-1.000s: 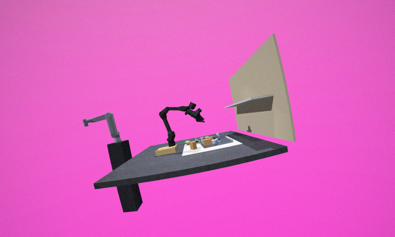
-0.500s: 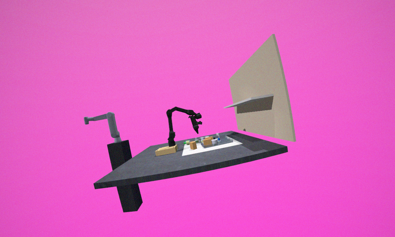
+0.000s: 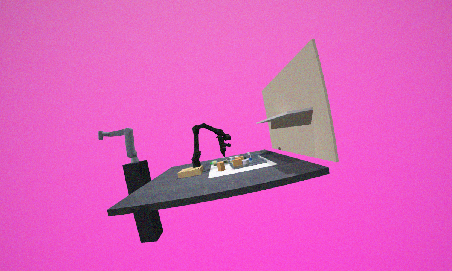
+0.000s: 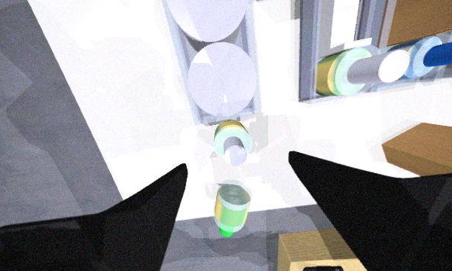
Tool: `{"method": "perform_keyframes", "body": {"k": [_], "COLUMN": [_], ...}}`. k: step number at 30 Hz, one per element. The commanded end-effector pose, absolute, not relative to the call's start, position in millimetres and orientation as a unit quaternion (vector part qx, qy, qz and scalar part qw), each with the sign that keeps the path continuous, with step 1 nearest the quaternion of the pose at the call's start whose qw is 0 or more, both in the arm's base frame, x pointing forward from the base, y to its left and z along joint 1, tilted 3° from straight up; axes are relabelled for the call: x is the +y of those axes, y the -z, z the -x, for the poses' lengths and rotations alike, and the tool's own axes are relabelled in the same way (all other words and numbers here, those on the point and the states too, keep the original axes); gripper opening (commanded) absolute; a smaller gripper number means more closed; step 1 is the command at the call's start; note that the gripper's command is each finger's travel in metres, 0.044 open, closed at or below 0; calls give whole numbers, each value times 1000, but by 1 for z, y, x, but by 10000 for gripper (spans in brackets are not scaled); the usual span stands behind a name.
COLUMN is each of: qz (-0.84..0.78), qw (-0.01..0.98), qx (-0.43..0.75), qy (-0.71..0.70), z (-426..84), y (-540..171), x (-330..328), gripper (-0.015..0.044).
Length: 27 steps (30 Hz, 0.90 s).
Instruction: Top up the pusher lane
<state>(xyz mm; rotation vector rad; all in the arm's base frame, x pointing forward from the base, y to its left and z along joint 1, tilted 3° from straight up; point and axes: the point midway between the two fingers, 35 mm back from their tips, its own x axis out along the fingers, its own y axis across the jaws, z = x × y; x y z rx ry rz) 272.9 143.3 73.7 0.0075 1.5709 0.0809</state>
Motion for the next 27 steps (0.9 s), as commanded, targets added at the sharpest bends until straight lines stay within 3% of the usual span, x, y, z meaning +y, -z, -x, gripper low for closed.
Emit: {"method": "perform_keyframes", "body": {"k": [1, 27], "qz": [-6, -6], "qw": [705, 705], "qx": [708, 708], "qy": [-36, -36], "z": [-273, -273], "y": [-67, -22], "x": [144, 147], "gripper": [440, 440]}}
